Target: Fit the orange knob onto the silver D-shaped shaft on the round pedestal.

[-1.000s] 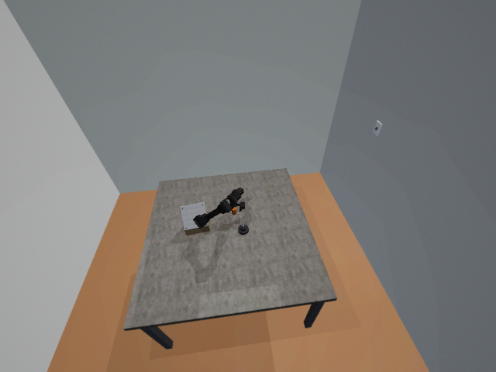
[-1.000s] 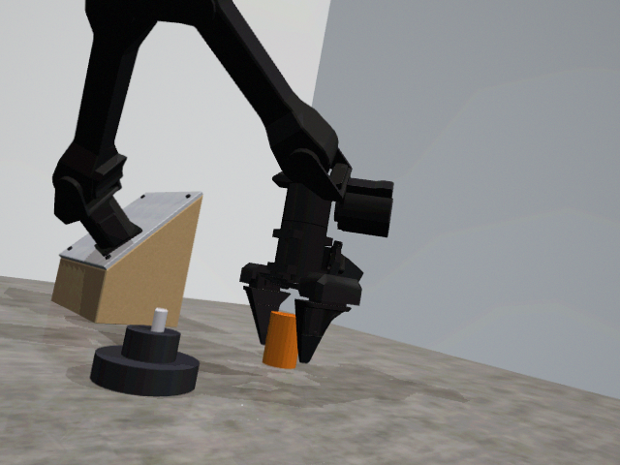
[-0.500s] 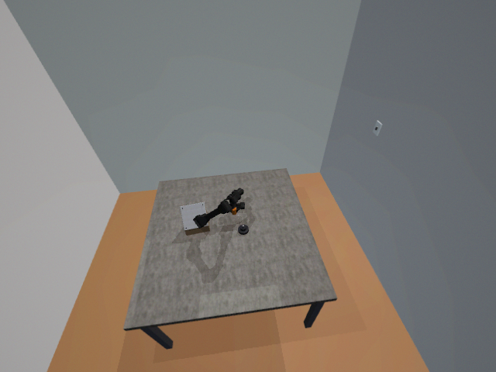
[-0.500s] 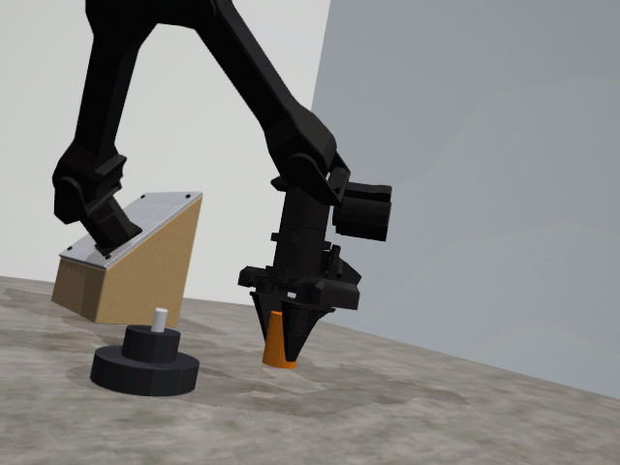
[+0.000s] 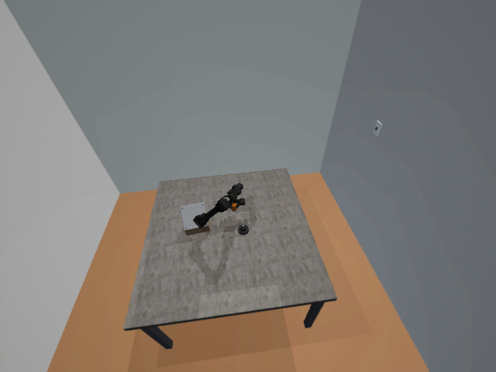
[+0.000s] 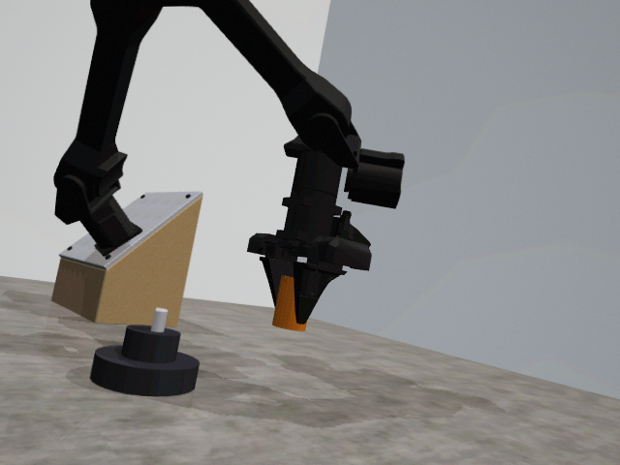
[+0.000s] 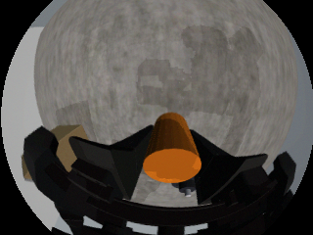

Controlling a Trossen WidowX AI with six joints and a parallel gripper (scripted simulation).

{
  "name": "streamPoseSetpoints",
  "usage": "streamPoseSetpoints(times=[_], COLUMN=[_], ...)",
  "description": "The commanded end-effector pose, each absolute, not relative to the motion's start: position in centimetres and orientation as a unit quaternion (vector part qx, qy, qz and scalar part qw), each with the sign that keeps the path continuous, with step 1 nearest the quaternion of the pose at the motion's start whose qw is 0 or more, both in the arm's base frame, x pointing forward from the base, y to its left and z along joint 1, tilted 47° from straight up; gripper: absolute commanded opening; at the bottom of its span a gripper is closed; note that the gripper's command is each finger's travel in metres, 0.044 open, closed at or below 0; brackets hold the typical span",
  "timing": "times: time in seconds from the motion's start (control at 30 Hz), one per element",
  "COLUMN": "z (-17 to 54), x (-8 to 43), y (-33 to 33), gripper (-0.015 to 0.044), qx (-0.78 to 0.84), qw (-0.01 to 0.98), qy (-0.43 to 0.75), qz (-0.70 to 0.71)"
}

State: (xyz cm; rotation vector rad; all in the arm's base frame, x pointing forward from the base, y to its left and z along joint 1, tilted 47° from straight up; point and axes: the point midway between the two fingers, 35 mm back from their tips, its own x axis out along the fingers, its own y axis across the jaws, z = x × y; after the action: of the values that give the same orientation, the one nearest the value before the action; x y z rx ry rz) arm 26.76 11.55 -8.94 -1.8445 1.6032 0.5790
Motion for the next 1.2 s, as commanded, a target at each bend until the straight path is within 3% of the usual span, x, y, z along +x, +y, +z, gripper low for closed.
streamPoseSetpoints(times=[0.0, 0.53, 1.17], z=[-7.1, -2.2, 1.1], x=[26.5, 24.6, 22.8], y=[13.8, 18.0, 19.9], gripper=[0.0, 0.0, 0.0], qx=[-0.698, -0.708, -0.82], qw=[0.318, 0.319, 0.355], qy=[0.602, 0.592, 0.425], qz=[0.221, 0.215, 0.144])
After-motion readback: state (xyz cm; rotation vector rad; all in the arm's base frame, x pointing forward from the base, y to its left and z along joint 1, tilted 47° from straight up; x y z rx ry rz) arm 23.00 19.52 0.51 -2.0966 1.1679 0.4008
